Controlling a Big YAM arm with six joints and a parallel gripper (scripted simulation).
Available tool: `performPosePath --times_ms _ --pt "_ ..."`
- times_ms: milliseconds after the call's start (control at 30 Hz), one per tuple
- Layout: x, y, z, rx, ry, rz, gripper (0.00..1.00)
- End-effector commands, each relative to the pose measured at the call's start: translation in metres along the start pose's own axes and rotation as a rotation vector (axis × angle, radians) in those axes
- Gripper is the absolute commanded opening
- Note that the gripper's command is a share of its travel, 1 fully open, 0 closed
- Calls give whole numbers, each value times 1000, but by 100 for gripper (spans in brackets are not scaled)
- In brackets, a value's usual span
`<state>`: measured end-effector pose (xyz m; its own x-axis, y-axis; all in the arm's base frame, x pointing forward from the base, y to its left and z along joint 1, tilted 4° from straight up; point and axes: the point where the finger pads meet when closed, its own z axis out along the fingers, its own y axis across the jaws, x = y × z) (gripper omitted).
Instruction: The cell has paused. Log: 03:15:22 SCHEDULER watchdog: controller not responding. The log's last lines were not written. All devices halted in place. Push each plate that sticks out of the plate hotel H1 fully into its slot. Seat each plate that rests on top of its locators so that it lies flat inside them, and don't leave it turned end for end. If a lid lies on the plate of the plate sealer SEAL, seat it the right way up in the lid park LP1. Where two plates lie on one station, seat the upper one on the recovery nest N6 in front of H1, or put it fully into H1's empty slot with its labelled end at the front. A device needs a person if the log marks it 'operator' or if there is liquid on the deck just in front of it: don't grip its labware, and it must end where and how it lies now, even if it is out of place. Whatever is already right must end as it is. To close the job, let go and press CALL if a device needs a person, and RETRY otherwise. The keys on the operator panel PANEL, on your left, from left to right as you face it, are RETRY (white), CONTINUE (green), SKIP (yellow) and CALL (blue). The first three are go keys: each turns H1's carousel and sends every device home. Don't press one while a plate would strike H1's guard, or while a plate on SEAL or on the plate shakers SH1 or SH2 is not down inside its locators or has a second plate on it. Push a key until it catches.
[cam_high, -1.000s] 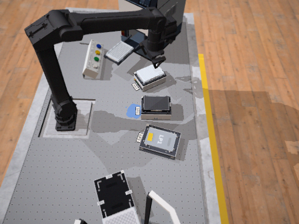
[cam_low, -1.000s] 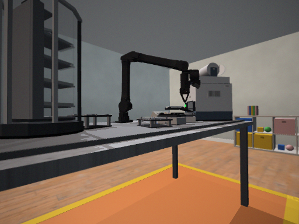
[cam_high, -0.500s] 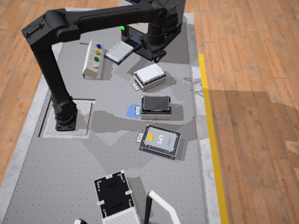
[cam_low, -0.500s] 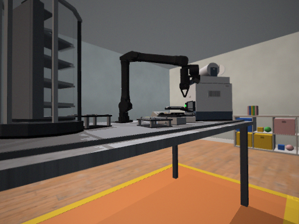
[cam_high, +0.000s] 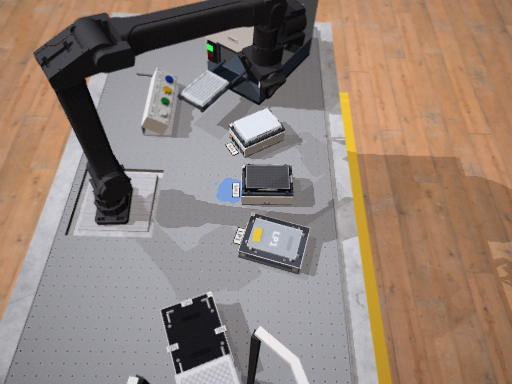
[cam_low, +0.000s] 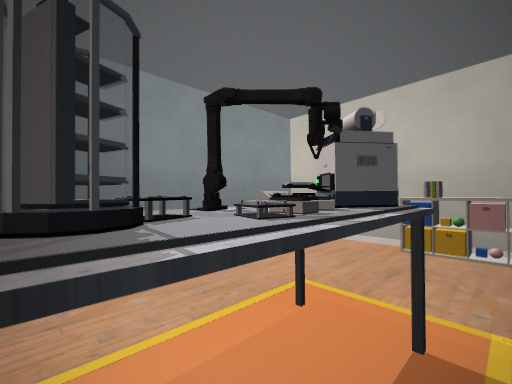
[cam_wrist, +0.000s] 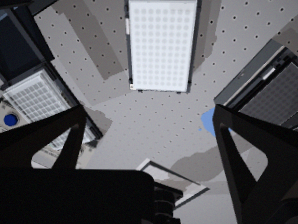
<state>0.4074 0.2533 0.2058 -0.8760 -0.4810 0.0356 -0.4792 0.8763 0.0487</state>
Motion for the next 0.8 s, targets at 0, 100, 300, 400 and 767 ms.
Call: performPosePath --times_ms 0,100,300,400,767 --pt "-14 6 -24 -3 -36 1 100" --pt "-12 9 -36 -4 -46 -2 100" --pt "-10 10 -53 -4 -56 -4 100" --pt "3 15 -31 19 2 -87 100" --pt "13 44 -30 93 3 -377 100"
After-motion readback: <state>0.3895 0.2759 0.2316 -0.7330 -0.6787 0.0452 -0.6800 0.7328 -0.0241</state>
